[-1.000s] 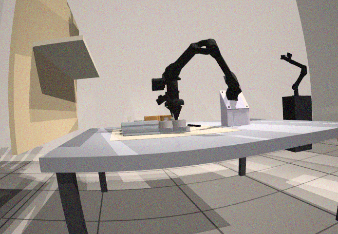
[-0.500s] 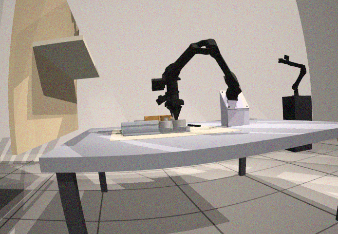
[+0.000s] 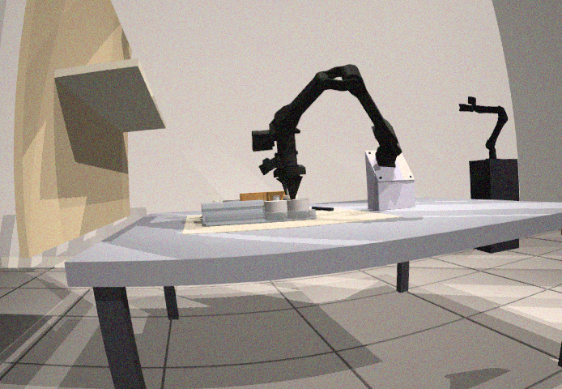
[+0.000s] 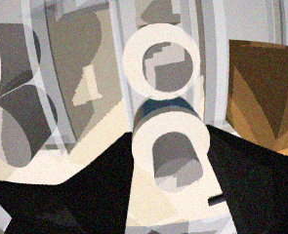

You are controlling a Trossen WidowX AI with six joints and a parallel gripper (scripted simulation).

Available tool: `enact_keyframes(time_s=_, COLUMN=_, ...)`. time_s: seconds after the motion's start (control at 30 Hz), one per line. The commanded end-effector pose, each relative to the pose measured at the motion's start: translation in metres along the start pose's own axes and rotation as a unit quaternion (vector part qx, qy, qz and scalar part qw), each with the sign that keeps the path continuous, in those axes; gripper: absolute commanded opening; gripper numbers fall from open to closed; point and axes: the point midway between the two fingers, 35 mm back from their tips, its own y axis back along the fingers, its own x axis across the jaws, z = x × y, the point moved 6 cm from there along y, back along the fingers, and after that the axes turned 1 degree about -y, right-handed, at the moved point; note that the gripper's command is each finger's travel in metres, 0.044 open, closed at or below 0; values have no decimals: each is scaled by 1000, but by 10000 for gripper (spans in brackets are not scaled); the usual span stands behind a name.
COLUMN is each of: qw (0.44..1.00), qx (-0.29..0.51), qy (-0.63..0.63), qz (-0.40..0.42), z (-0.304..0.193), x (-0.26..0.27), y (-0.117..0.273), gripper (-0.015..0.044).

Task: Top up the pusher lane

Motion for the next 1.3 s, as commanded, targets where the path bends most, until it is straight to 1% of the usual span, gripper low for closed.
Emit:
enact_keyframes(time_s=0.0, qw=1000, qx=-14, qy=8, qz=0, z=8, x=-1, y=5, gripper=0)
enact_keyframes(time_s=1.27, qw=1000, qx=-14, qy=8, qz=0, z=12, x=-1, y=4, gripper=0)
